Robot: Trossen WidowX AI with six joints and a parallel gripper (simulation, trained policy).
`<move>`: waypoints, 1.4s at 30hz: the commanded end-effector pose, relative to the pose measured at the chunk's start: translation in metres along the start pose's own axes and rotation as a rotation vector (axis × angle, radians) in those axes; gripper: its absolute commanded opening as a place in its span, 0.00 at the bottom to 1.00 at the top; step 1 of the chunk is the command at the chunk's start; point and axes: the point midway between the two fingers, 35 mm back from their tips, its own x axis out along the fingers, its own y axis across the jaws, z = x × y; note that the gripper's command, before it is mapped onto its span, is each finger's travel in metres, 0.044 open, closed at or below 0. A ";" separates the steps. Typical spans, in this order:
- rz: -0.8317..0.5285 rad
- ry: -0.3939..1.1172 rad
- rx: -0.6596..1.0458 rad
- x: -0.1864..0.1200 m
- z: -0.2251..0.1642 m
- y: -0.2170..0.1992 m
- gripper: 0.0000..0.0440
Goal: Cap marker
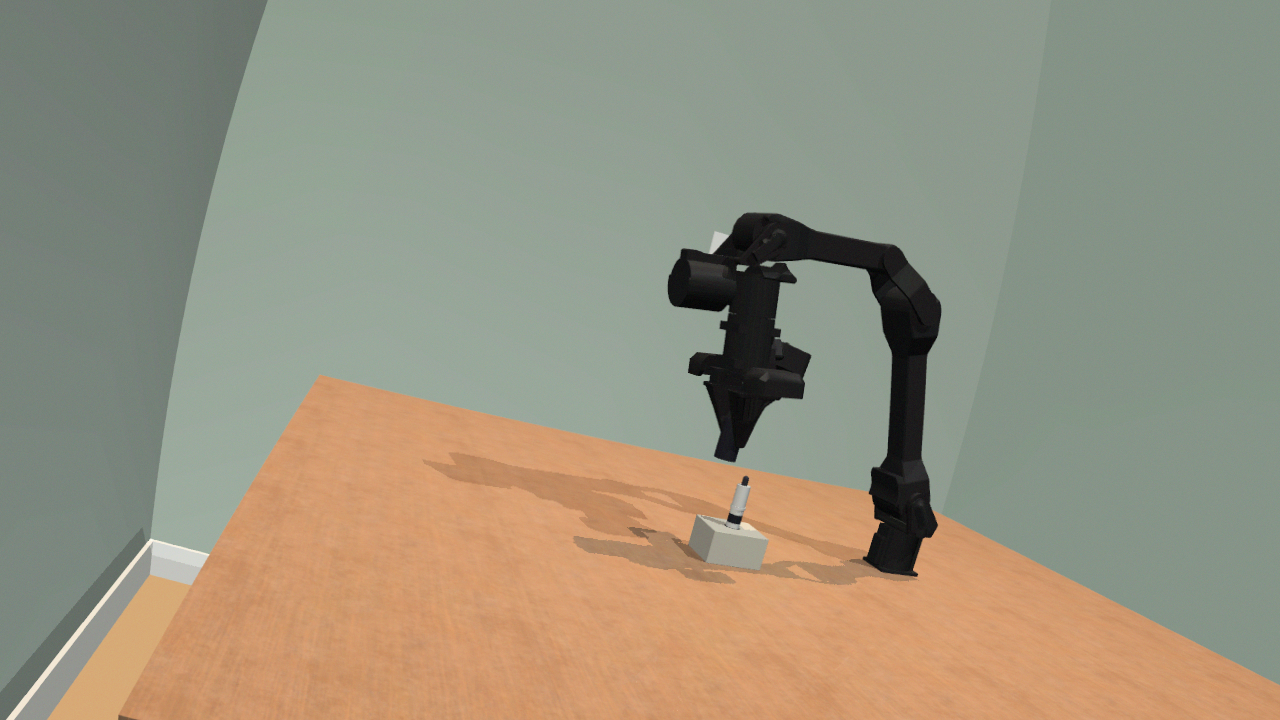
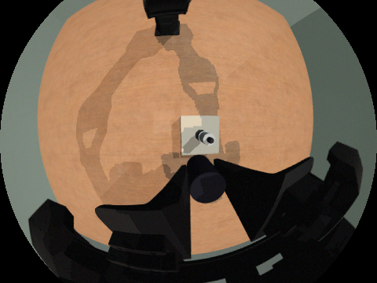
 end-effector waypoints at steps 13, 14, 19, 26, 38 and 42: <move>0.001 -0.024 -0.058 0.004 0.018 -0.021 0.00; 0.001 -0.024 -0.060 0.004 0.018 -0.021 0.00; 0.004 -0.035 -0.068 0.012 0.019 -0.022 0.00; 0.004 -0.055 -0.080 0.026 0.020 -0.022 0.00; -0.016 -0.092 -0.123 0.057 0.022 -0.022 0.00; -0.020 -0.097 -0.142 0.066 0.022 -0.022 0.00</move>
